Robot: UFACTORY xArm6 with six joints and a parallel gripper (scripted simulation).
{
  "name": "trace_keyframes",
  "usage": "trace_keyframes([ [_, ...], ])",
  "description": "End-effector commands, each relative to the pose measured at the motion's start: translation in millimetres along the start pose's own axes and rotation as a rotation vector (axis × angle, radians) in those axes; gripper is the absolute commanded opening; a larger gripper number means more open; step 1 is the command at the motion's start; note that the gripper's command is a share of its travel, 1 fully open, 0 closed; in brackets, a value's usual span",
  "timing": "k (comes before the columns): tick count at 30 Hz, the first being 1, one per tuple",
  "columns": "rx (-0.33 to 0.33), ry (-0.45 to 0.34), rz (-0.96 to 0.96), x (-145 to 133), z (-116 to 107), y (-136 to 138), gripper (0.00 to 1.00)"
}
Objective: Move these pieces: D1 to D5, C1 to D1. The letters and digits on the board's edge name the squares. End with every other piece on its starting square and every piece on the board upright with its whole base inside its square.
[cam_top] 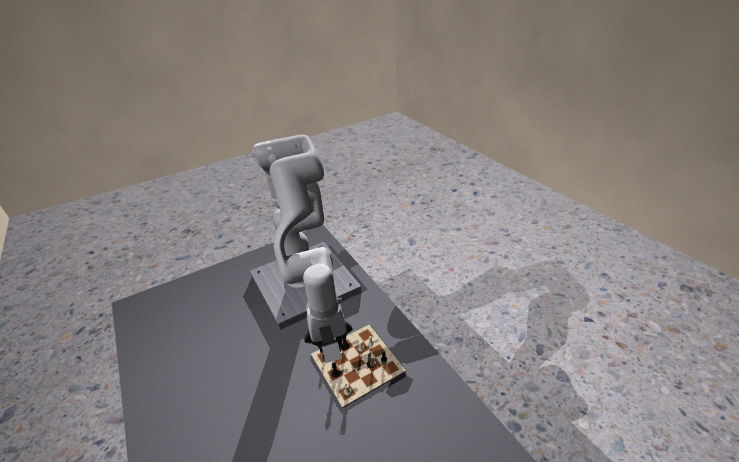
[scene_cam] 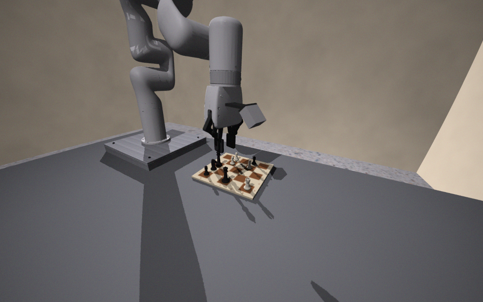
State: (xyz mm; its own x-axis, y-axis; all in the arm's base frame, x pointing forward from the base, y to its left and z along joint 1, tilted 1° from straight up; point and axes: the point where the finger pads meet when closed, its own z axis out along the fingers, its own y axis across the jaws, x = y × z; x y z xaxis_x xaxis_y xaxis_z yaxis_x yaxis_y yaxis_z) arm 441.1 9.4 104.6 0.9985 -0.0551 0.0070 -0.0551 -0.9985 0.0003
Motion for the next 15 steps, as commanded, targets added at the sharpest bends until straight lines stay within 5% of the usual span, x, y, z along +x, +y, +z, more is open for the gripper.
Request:
trace_keyframes([
  [1,0.0,0.004,0.0,1.4,-0.3,-0.1,0.42],
  [15,0.0,0.004,0.0,1.4,12.3,0.0,0.42],
])
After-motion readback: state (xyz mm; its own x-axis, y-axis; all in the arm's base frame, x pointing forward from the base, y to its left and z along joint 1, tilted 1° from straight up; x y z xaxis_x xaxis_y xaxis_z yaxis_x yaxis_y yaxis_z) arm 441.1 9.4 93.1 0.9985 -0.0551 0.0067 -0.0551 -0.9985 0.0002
